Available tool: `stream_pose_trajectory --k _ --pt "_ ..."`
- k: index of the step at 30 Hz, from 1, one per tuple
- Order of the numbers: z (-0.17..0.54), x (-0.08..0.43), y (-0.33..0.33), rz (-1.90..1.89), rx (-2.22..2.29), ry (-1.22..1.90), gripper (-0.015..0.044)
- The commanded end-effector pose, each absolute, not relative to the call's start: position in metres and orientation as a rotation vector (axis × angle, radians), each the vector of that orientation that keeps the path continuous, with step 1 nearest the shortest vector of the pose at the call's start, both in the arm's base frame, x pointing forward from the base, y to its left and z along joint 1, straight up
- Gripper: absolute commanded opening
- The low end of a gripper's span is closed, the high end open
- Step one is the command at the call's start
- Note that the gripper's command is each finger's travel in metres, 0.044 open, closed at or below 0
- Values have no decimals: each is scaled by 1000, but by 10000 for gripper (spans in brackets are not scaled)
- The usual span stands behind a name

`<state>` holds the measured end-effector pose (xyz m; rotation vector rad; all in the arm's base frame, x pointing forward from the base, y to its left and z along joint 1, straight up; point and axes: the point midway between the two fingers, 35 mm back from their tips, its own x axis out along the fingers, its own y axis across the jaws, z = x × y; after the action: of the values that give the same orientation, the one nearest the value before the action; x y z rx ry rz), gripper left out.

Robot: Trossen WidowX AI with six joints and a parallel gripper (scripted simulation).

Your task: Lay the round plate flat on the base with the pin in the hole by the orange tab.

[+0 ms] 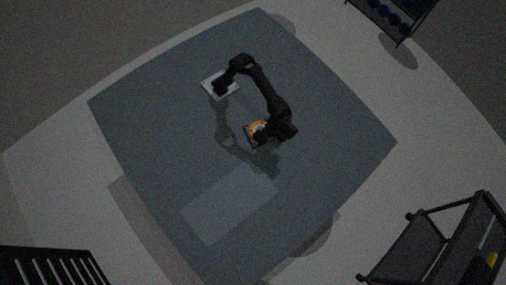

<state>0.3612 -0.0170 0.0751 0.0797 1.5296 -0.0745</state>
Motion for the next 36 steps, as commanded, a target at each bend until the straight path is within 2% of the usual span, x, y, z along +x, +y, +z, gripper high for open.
stream_pose_trajectory --k 1,17,28,36 --pt "76 361 -23 -81 76 1531 0" --pt "73 360 -35 -82 75 1531 0" --pt "119 357 -32 -82 75 1531 0" --pt "111 358 -32 -79 79 1536 0"
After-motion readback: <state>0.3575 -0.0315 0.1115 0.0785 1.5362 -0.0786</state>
